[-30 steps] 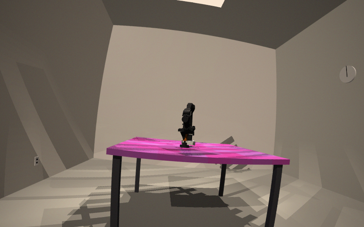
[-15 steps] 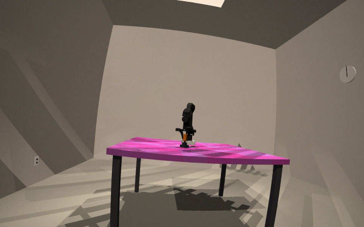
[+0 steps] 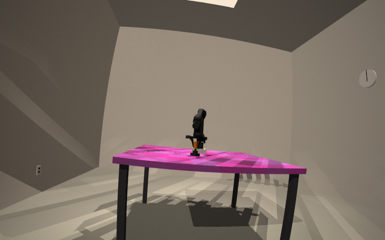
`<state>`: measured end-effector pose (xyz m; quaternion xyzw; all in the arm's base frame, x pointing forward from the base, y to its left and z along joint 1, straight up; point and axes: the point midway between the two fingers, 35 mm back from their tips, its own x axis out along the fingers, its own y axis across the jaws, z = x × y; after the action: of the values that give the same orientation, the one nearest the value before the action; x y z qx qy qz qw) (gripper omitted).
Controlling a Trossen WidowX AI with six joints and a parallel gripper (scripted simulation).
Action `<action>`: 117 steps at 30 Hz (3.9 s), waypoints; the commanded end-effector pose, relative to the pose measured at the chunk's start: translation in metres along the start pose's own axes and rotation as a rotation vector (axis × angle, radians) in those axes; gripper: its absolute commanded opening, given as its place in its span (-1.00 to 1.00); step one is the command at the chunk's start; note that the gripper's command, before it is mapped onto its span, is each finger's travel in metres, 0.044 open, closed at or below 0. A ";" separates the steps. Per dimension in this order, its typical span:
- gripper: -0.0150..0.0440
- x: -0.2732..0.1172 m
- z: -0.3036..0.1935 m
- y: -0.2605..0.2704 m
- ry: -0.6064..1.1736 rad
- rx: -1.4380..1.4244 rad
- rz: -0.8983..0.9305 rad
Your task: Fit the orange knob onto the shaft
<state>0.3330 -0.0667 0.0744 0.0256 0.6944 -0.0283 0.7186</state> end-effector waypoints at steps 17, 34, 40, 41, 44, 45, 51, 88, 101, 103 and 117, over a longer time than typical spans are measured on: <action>-0.49 0.003 0.000 0.000 -0.004 0.007 -0.002; -0.49 -0.002 0.001 0.000 -0.004 0.061 -0.001; -0.49 -0.002 0.003 0.000 -0.004 0.217 -0.001; -0.49 -0.001 0.003 0.000 -0.004 0.217 -0.001; -0.49 0.000 0.002 0.000 -0.004 0.217 -0.001; -0.49 0.000 0.002 0.000 -0.004 0.217 -0.001; -0.49 0.002 0.001 0.000 -0.004 0.217 -0.001; -0.49 0.003 0.004 0.000 -0.004 0.426 -0.001; -0.49 0.001 0.001 0.000 -0.004 0.426 -0.001; -0.49 0.000 0.000 0.000 -0.004 0.426 -0.001; -0.49 -0.002 0.000 0.000 -0.004 0.635 0.000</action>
<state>0.3312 -0.0660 0.0743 0.2420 0.6544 -0.2376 0.6758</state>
